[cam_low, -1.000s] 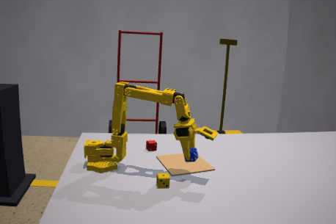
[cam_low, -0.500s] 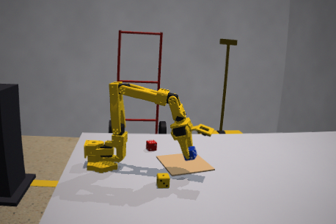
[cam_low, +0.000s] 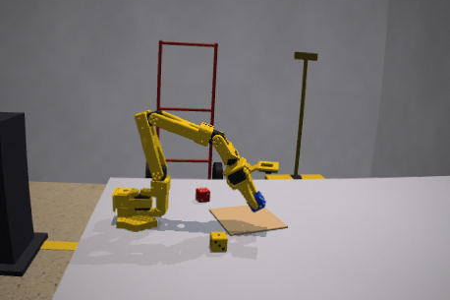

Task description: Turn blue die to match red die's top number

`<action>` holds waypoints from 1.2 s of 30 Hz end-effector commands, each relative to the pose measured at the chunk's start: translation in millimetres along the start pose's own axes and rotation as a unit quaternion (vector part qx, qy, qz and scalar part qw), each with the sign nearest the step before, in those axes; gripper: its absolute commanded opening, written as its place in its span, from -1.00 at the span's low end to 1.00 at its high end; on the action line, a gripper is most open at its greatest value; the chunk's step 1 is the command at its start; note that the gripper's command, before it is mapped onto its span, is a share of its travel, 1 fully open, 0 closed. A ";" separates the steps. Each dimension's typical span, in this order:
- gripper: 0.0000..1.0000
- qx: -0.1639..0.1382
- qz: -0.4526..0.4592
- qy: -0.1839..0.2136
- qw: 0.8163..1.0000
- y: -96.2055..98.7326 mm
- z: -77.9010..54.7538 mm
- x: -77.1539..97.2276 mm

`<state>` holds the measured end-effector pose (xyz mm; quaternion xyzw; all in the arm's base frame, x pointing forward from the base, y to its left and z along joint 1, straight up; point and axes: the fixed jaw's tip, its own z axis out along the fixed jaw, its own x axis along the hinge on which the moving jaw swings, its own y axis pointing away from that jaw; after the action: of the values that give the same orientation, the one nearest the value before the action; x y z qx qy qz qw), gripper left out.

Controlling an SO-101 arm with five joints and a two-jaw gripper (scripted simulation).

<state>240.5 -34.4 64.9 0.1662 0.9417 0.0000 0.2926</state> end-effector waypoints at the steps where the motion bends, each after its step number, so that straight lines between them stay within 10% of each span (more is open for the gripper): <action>1: -1.00 -0.029 -0.031 -0.097 0.994 13.8 -15.0 -19.8; 36: -1.00 -0.084 -0.101 -0.226 0.965 42.9 -9.5 -18.5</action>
<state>250.3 -4.3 64.4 0.0600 0.8943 0.0082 0.4433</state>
